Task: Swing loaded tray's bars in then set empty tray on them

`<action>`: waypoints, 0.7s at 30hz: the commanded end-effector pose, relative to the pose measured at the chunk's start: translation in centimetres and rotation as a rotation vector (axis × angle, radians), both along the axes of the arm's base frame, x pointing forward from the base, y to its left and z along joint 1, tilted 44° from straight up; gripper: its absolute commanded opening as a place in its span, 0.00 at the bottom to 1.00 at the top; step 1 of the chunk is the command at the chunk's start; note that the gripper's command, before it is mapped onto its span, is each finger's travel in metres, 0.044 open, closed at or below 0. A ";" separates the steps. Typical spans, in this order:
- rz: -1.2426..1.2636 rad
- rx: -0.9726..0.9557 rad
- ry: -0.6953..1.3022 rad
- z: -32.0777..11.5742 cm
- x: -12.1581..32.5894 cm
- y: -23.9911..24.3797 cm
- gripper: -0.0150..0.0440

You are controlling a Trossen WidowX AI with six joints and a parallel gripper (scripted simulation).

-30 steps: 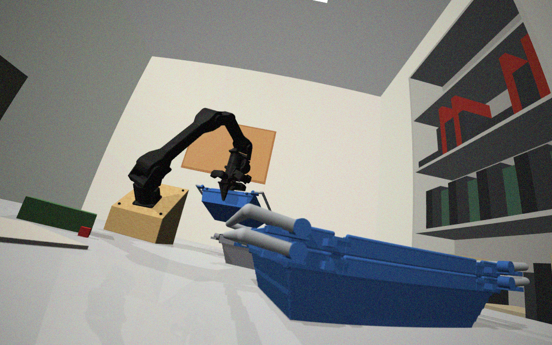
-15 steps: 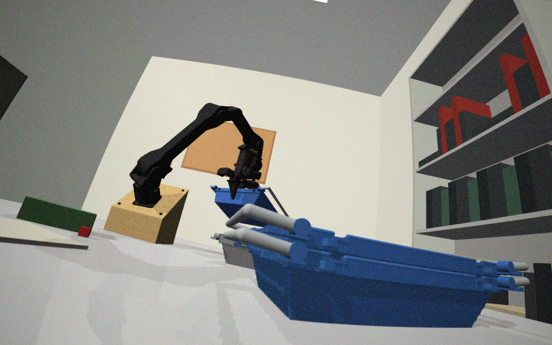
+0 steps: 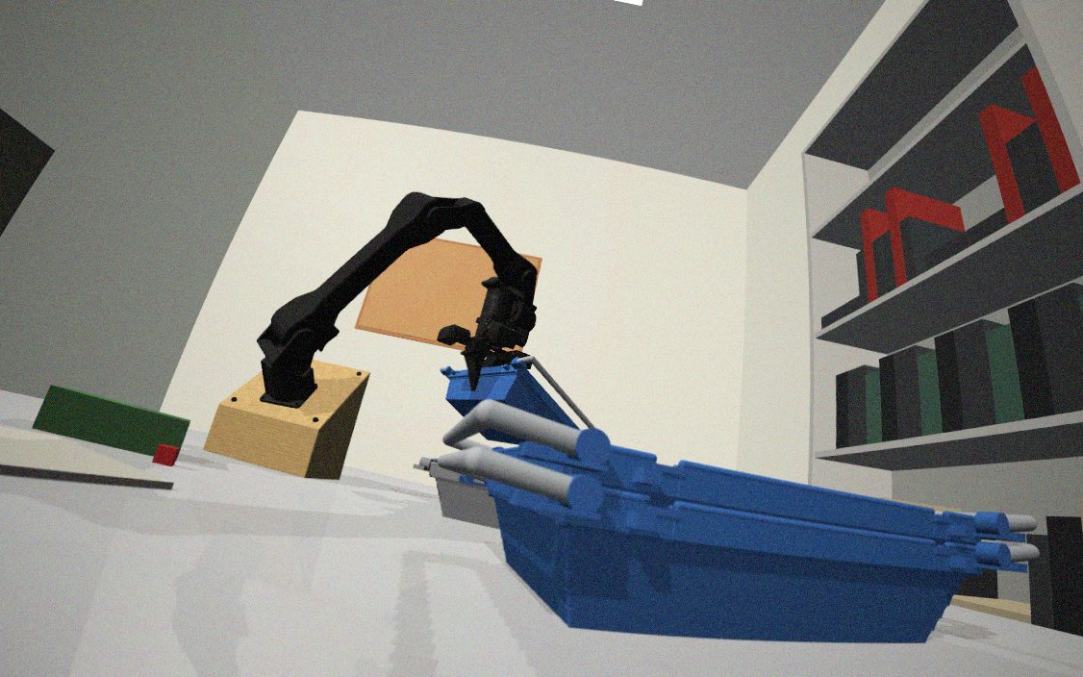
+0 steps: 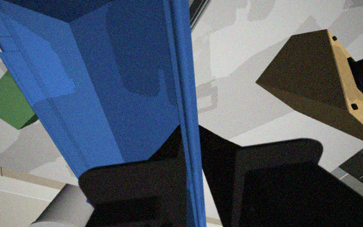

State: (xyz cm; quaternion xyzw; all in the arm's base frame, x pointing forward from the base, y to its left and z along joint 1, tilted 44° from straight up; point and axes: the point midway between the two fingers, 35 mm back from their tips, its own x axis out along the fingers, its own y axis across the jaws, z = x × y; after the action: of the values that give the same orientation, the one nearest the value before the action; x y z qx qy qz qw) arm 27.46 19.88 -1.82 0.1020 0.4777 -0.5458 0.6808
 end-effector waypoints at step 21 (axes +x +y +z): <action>-0.312 -0.030 -0.305 6.0 4.5 -7.6 0.25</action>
State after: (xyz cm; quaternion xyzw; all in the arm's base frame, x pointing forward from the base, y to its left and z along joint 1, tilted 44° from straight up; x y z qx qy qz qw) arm 31.26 13.16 2.68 0.2160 0.3675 -0.6256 0.6534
